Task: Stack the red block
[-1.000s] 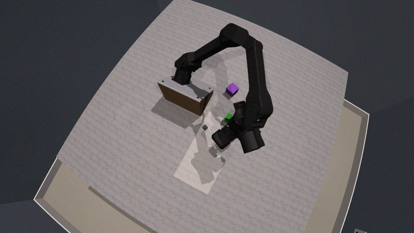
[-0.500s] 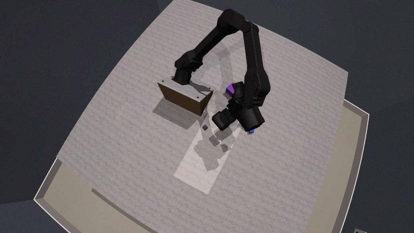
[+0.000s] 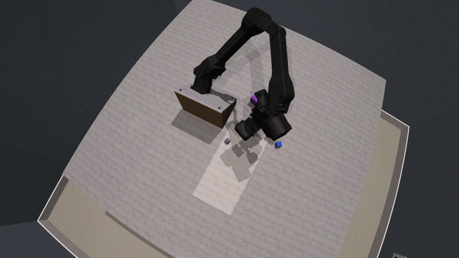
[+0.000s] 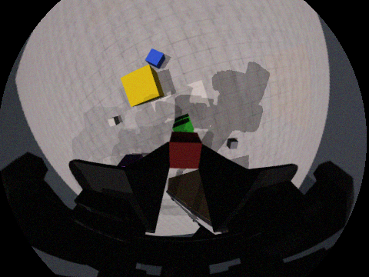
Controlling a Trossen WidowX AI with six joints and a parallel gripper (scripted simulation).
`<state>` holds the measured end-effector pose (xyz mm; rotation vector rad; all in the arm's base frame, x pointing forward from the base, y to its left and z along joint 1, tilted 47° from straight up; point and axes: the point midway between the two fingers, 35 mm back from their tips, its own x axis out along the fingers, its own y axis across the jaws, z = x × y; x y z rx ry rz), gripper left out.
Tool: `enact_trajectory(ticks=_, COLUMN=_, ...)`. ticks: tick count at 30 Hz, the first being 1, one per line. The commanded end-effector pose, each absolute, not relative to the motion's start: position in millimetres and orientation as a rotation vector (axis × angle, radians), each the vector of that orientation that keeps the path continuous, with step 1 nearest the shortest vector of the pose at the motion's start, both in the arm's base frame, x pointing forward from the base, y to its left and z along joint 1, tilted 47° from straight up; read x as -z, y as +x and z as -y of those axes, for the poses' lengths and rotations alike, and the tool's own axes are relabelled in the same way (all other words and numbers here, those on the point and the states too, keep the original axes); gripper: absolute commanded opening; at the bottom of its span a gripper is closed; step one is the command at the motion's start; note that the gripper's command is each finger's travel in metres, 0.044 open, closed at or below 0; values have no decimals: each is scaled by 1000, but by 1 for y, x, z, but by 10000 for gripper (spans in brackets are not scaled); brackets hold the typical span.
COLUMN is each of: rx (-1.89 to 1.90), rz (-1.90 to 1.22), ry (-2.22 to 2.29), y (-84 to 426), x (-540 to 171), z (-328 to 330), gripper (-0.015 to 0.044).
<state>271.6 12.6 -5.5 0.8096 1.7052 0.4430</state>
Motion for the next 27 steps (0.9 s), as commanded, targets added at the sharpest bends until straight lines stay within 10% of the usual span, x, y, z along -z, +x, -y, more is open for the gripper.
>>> enact_trajectory(ticks=1, rx=-441, rz=-1705, ry=821, y=269, x=10, z=-17, gripper=0)
enact_trajectory(ticks=27, rx=-442, rz=-1705, ry=822, y=265, x=31, z=-39, gripper=0)
